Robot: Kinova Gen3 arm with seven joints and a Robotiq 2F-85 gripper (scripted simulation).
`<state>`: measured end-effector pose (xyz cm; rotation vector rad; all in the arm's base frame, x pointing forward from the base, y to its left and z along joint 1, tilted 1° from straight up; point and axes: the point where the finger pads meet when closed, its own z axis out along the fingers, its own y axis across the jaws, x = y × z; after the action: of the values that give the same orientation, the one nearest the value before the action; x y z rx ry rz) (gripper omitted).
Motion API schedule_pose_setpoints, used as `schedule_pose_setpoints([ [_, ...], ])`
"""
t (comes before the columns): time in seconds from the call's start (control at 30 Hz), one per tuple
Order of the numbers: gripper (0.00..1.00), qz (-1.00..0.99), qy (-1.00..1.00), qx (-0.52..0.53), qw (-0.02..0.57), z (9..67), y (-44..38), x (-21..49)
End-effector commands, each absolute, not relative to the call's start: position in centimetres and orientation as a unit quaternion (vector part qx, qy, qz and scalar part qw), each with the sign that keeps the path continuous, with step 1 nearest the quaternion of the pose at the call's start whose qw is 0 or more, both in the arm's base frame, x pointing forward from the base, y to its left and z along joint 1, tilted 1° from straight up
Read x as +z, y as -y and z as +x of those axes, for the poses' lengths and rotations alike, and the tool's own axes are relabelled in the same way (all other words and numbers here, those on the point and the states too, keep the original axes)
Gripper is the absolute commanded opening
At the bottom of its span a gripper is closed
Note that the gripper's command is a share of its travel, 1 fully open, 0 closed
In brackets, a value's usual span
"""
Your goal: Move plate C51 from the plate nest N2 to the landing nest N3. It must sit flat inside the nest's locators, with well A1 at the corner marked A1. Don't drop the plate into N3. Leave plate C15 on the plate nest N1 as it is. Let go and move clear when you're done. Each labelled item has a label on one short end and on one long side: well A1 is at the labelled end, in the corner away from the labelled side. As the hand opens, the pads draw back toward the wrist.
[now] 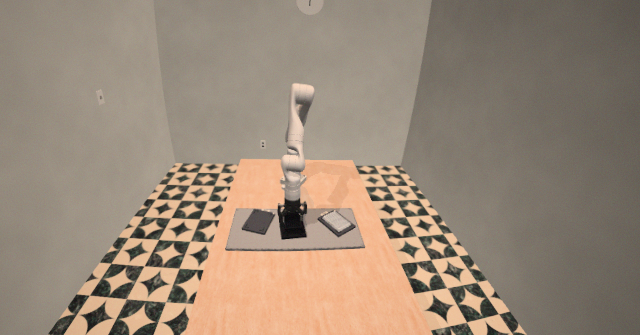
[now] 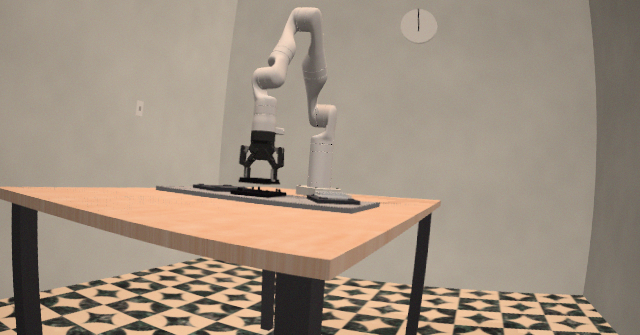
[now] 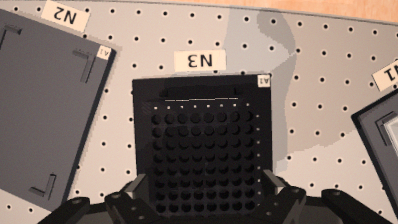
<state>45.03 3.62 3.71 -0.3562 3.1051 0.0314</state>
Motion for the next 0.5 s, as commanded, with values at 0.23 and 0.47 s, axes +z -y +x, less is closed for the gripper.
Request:
schedule_pose_setpoints([
  [0.23,0.00,-0.114,-0.993,0.010,0.006,44.9,-3.6,2.6],
  [0.47,0.00,-0.114,-0.993,0.010,0.006,44.9,-3.6,2.2],
])
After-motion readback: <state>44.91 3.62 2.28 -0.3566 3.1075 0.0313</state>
